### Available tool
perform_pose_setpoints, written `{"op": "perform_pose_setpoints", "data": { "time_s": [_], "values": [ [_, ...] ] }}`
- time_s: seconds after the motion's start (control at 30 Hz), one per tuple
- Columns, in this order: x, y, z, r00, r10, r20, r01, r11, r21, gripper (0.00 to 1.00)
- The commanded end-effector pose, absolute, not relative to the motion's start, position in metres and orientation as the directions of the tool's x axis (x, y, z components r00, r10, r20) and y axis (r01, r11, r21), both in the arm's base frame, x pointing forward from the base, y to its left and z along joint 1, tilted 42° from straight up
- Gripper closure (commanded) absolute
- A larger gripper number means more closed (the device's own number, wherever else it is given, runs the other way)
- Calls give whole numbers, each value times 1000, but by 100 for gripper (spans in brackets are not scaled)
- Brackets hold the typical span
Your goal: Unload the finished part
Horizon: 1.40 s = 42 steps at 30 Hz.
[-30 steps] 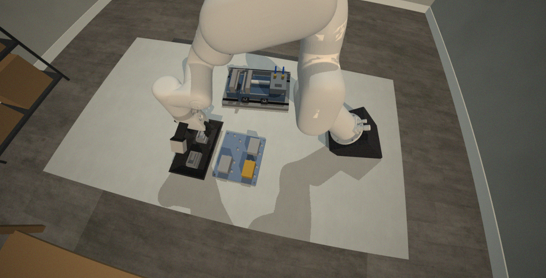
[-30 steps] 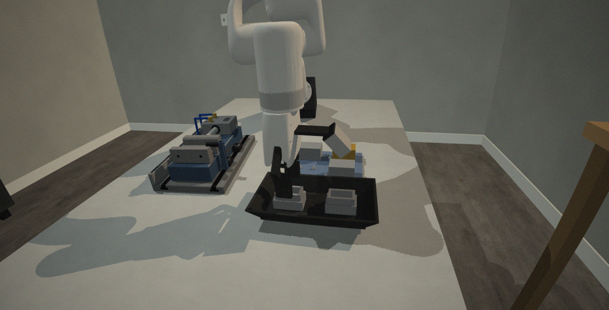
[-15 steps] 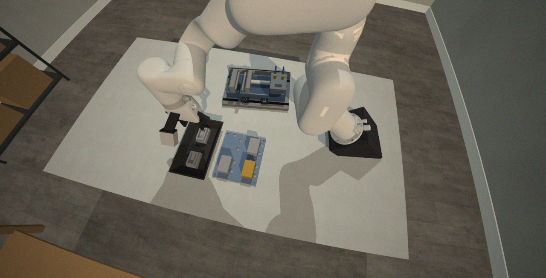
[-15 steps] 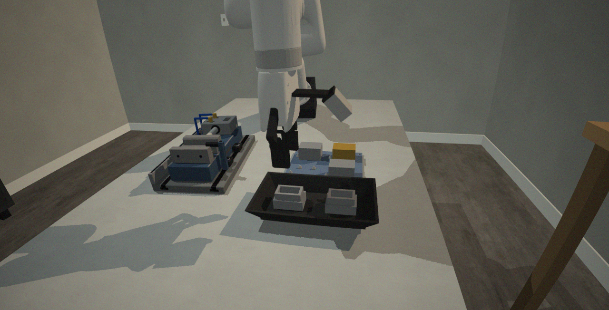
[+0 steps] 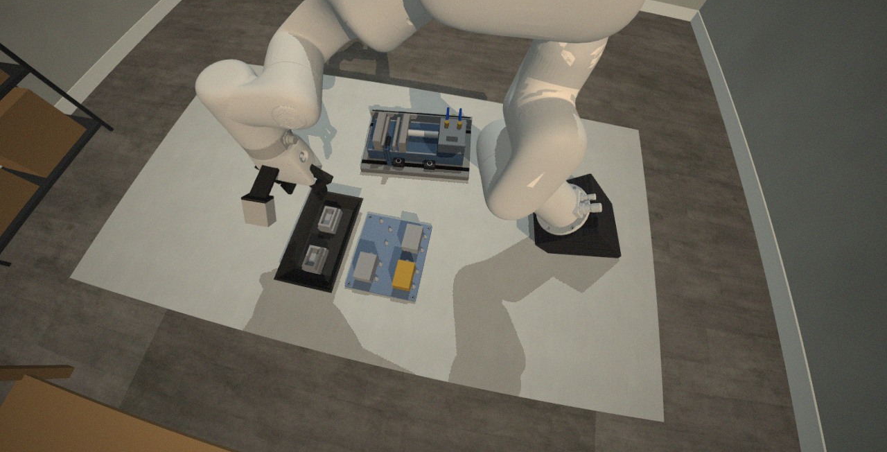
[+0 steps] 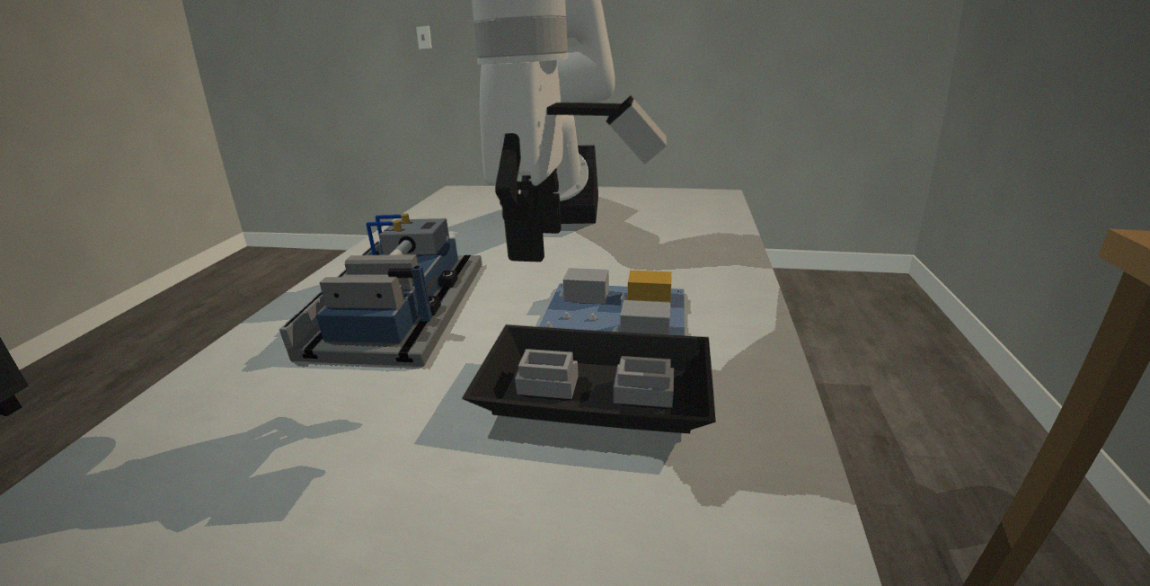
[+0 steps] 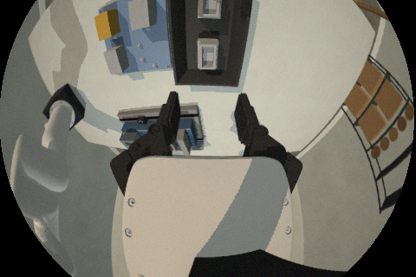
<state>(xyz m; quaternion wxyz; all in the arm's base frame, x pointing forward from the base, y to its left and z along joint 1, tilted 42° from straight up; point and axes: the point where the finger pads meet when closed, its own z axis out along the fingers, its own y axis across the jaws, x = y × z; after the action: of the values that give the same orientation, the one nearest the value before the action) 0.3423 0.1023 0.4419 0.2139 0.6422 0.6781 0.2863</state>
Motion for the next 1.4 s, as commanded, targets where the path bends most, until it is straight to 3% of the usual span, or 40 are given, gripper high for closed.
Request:
{"op": "perform_pose_setpoints", "data": {
  "time_s": [0.0,0.13,0.17,1.37],
  "values": [
    [339,102,448,-84,993,79,746,10,666,31],
    [339,102,448,-84,993,79,746,10,666,31],
    [339,102,448,-84,993,79,746,10,666,100],
    [339,102,448,-84,993,79,746,10,666,100]
  ]
}}
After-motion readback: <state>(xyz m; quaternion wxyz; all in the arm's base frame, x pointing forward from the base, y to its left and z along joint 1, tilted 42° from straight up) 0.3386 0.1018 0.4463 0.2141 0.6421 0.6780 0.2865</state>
